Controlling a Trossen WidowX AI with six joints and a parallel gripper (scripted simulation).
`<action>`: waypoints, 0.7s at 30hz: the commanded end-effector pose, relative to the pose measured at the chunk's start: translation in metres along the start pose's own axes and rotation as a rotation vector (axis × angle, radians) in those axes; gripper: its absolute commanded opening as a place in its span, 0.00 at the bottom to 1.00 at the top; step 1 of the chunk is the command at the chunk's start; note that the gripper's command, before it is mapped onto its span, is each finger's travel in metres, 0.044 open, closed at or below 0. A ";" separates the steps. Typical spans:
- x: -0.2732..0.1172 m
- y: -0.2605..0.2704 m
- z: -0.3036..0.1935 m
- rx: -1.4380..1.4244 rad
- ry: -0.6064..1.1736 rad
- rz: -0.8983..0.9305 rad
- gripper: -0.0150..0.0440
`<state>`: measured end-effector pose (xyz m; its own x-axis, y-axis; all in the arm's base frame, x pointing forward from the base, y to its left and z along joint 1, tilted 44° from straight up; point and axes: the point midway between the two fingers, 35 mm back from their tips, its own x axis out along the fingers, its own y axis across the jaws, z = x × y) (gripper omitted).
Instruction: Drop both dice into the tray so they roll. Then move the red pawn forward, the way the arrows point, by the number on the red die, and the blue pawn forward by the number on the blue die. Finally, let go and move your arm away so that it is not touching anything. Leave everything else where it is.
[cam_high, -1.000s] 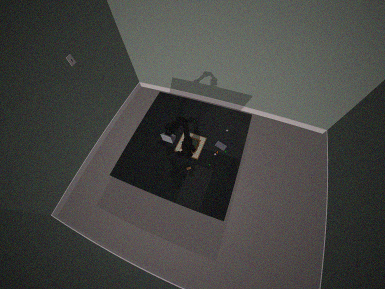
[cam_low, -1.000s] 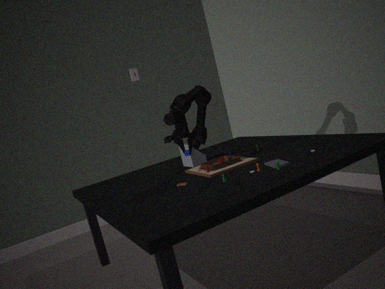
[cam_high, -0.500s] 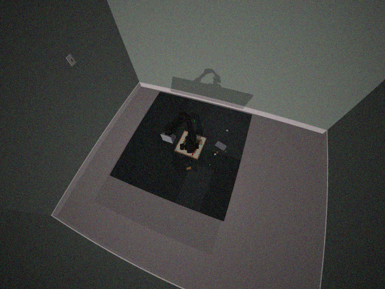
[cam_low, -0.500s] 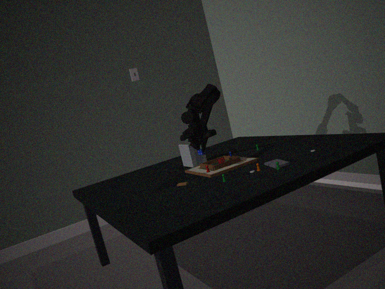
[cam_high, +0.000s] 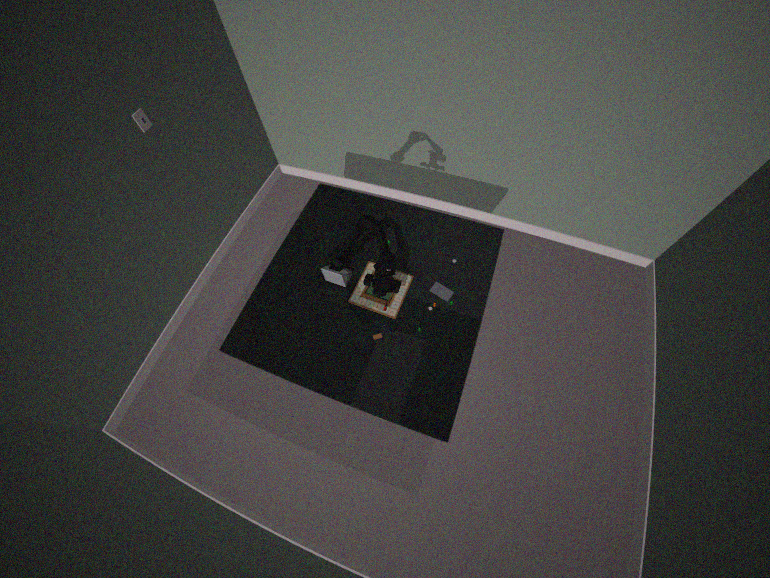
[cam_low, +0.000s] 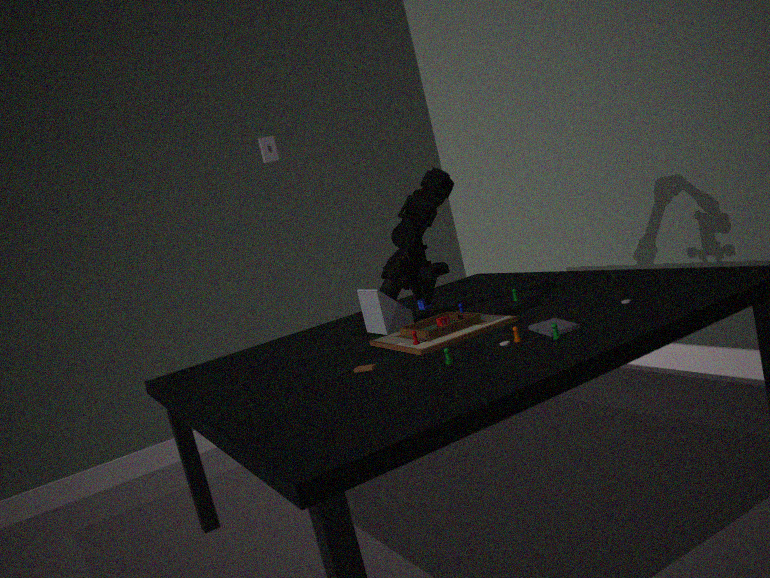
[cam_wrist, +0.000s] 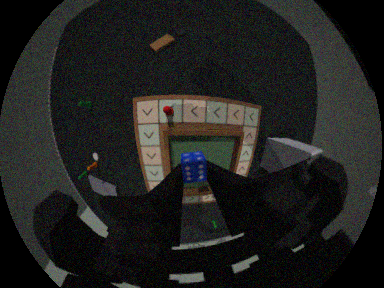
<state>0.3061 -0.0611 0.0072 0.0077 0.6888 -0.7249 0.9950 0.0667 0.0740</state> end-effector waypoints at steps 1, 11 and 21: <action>0.000 -0.012 -0.007 0.039 0.001 0.007 0.25; 0.001 -0.053 -0.015 0.063 0.002 0.006 0.25; 0.009 -0.070 -0.018 0.069 -0.099 -0.053 0.25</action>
<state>0.2374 -0.0501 0.0087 -0.0105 0.6658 -0.7460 0.9997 0.0238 0.0071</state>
